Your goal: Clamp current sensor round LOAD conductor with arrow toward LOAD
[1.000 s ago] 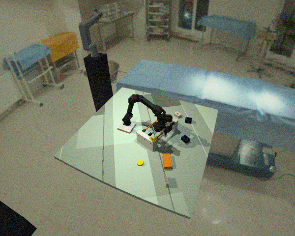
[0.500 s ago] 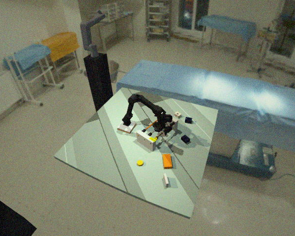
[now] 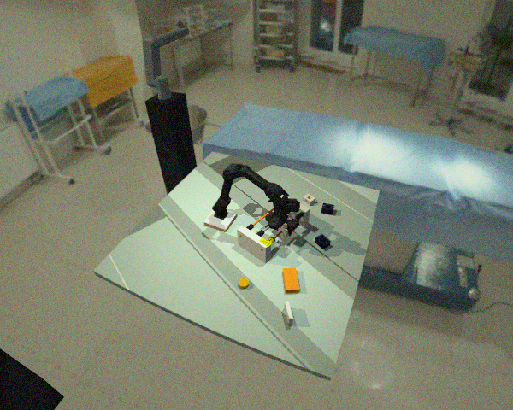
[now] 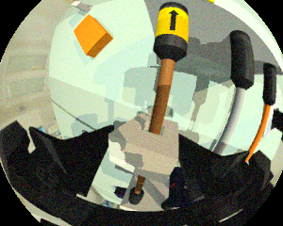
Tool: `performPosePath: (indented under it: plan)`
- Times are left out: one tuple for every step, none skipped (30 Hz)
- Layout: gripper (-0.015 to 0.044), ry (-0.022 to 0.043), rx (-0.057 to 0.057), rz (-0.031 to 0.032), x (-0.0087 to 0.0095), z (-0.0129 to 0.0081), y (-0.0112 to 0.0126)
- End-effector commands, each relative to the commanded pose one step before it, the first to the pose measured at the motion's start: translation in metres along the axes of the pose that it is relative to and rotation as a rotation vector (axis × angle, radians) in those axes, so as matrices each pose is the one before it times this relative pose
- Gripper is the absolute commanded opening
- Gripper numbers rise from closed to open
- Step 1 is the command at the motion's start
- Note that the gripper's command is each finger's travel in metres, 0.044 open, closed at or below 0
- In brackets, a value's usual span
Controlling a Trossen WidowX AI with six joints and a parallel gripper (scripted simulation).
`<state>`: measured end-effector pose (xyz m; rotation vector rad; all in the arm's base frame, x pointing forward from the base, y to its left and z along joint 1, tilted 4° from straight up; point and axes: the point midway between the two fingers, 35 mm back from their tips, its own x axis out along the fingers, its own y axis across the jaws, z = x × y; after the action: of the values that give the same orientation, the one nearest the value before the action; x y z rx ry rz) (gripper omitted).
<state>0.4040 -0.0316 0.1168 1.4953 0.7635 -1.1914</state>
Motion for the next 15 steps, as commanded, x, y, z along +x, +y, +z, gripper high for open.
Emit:
performPosePath:
  plan:
    - [0.0315, 0.00029, 0.0, 0.0013, 0.0, -0.00007, 0.00008]
    - [0.0308, 0.0, 0.0, 0.0, 0.0, 0.0, 0.0]
    - [0.0301, 0.0, 0.0, 0.0, 0.0, 0.0, 0.0]
    - [0.0295, 0.0, 0.0, 0.0, 0.0, 0.0, 0.0]
    - [0.0288, 0.0, 0.0, 0.0, 0.0, 0.0, 0.0]
    - [0.0281, 0.0, 0.0, 0.0, 0.0, 0.0, 0.0]
    - [0.0275, 0.0, 0.0, 0.0, 0.0, 0.0, 0.0]
    - [0.0268, 0.0, 0.0, 0.0, 0.0, 0.0, 0.0]
    - [0.0261, 0.0, 0.0, 0.0, 0.0, 0.0, 0.0]
    - [0.0255, 0.0, 0.0, 0.0, 0.0, 0.0, 0.0]
    - [0.0248, 0.0, 0.0, 0.0, 0.0, 0.0, 0.0]
    - [0.0241, 0.0, 0.0, 0.0, 0.0, 0.0, 0.0]
    - [0.0235, 0.0, 0.0, 0.0, 0.0, 0.0, 0.0]
    - [0.0228, 0.0, 0.0, 0.0, 0.0, 0.0, 0.0]
    - [0.0221, 0.0, 0.0, 0.0, 0.0, 0.0, 0.0]
